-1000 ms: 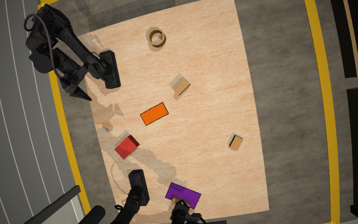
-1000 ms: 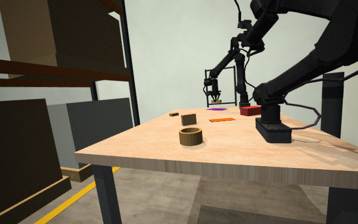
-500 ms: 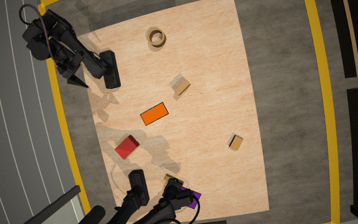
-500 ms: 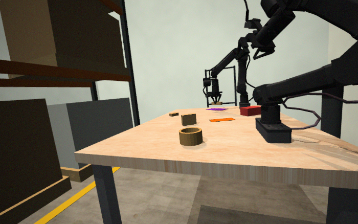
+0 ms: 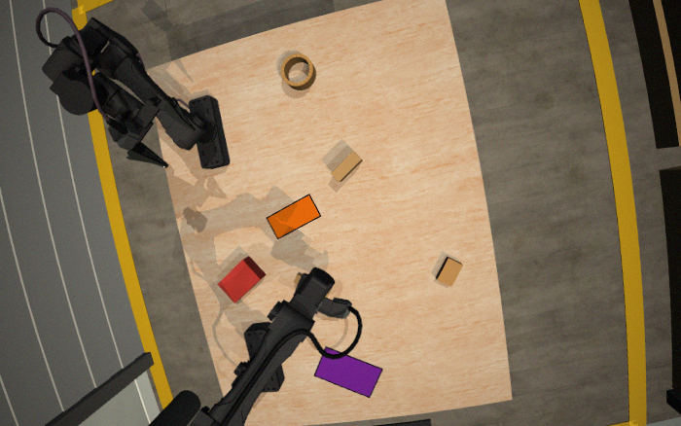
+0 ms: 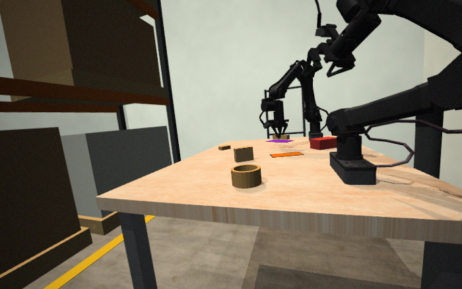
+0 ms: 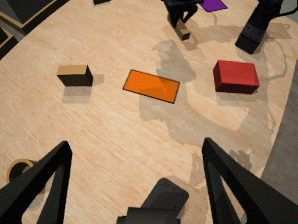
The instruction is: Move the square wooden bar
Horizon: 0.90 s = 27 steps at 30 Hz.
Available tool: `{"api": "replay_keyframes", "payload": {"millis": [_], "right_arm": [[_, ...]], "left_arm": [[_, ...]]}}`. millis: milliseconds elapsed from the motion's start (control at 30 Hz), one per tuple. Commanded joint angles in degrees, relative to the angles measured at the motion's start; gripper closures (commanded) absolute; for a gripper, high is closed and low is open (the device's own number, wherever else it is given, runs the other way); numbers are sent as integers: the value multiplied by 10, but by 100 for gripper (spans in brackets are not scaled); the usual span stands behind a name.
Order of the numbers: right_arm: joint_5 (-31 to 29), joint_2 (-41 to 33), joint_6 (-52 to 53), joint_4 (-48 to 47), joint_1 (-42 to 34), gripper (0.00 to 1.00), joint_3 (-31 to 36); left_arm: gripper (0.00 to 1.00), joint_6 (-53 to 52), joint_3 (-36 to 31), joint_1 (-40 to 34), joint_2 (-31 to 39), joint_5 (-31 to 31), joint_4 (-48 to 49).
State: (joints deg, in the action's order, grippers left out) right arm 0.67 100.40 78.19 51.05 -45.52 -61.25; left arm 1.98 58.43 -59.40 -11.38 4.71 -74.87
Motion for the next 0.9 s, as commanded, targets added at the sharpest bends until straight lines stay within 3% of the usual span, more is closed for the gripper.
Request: {"api": "replay_keyframes", "payload": {"millis": [0, 133, 200, 267, 500, 867], "right_arm": [[-5, 64, 111, 12, -87, 81, -75], [-11, 157, 161, 39, -164, 81, -177], [-11, 157, 161, 39, -164, 81, -177], [-11, 199, 176, 64, -182, 81, -252], [-25, 276, 200, 102, -215, 81, -379], [-24, 294, 167, 107, -223, 81, -417]], "left_arm": [[0, -3, -4, 5, 10, -6, 4], [0, -3, -4, 5, 10, -6, 4], [0, -3, -4, 5, 10, -6, 4], [0, -3, -4, 5, 10, -6, 4], [0, -3, -4, 5, 10, -6, 4], [0, -3, -4, 5, 10, -6, 4]]}}
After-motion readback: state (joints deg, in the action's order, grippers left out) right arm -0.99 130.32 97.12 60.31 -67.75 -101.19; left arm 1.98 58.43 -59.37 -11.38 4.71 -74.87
